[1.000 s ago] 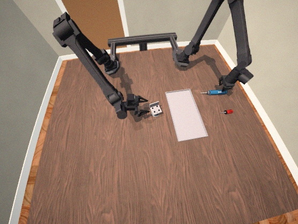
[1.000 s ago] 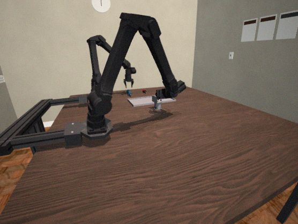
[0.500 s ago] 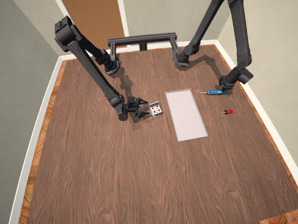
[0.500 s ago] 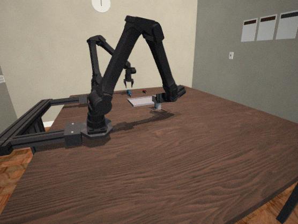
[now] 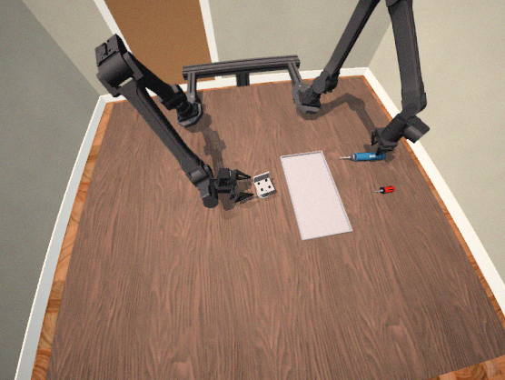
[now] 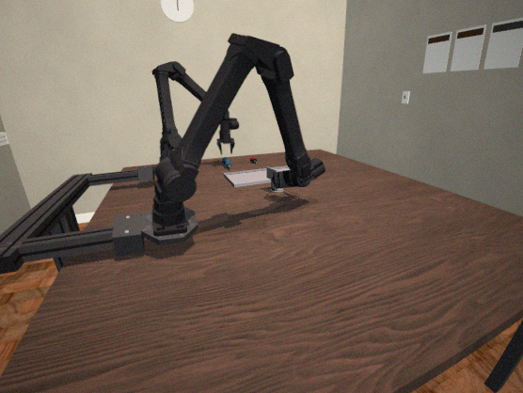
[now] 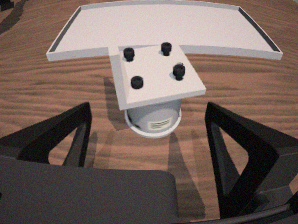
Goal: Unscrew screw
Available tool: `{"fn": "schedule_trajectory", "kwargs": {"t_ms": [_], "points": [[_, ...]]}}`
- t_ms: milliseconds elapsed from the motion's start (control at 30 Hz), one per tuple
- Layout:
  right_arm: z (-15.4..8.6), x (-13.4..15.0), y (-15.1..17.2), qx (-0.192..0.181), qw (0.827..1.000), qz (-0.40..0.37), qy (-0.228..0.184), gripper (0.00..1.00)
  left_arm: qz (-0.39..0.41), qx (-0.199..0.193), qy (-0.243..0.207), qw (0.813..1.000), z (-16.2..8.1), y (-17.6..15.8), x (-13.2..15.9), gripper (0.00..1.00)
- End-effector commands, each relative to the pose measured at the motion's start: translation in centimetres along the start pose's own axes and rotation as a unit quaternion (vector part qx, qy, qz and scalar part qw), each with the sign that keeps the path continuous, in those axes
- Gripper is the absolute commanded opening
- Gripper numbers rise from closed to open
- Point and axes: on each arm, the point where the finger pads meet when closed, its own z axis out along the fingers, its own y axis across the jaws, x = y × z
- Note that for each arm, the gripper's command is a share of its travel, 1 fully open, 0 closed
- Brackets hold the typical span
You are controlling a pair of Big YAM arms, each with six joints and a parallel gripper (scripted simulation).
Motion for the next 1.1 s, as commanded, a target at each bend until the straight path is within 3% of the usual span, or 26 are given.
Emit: {"fn": "schedule_trajectory", "kwargs": {"t_ms": [0, 367, 567, 667, 1067], "points": [[-0.2, -0.9, -2.4, 0.016, 0.999, -0.032, -0.01, 0.86, -0.005, 0.011, -0.007, 1.0, -0.8, -0.9, -0.7, 0.65], [0.4, 2.5, -2.4, 0.017, 0.999, -0.026, -0.008, 0.86, -0.005, 0.011, -0.007, 1.0, -0.8, -0.9, -0.7, 0.65], [0.1, 0.5, -2.9, 0.021, 0.999, -0.044, -0.013, 0.86, -0.005, 0.011, -0.007, 1.0, -0.8, -0.9, -0.7, 0.65], [0.7, 2.7, -2.2, 0.015, 0.999, -0.027, -0.008, 0.86, -0.005, 0.011, -0.007, 1.0, -0.8, -0.9, -0.7, 0.65], [0.9, 2.7, -1.4, 0.008, 1.0, -0.019, -0.006, 0.86, -0.005, 0.011, -0.007, 1.0, -0.8, -0.9, -0.7, 0.65]]}}
